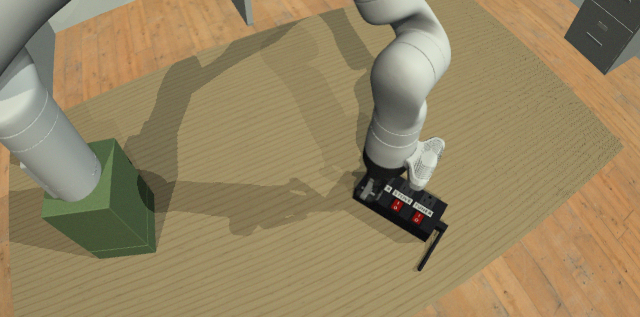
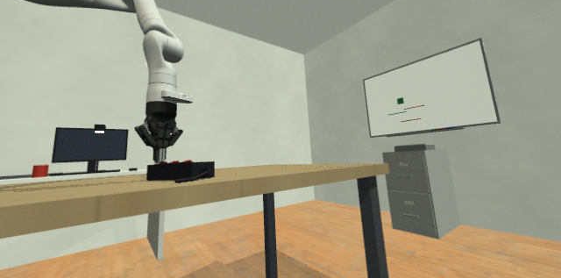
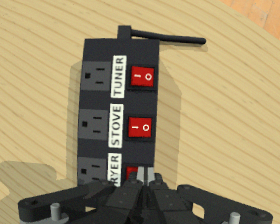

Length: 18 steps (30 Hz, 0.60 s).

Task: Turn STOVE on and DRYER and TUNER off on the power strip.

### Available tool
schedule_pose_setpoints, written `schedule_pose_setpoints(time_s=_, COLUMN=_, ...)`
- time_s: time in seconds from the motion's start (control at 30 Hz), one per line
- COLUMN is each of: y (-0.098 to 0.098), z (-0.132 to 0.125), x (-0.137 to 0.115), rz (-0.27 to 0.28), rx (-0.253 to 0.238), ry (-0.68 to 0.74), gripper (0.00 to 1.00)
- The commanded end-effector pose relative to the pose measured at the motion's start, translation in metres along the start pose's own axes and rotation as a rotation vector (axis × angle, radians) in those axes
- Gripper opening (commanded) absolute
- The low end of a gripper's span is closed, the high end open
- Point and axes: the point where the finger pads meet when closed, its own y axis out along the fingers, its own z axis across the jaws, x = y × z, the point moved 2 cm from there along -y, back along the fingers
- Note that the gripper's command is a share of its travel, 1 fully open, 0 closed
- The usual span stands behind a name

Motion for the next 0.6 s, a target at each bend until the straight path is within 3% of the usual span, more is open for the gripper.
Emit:
schedule_pose_setpoints(time_s=0.0, y=-0.001, z=-0.001, x=0.0, rz=0.001, rx=-0.002, ry=-0.001, gripper=0.0)
schedule_pose_setpoints(time_s=0.57, y=-0.036, z=-0.001, x=0.0, rz=0.001, rx=-0.002, ry=-0.001, gripper=0.0)
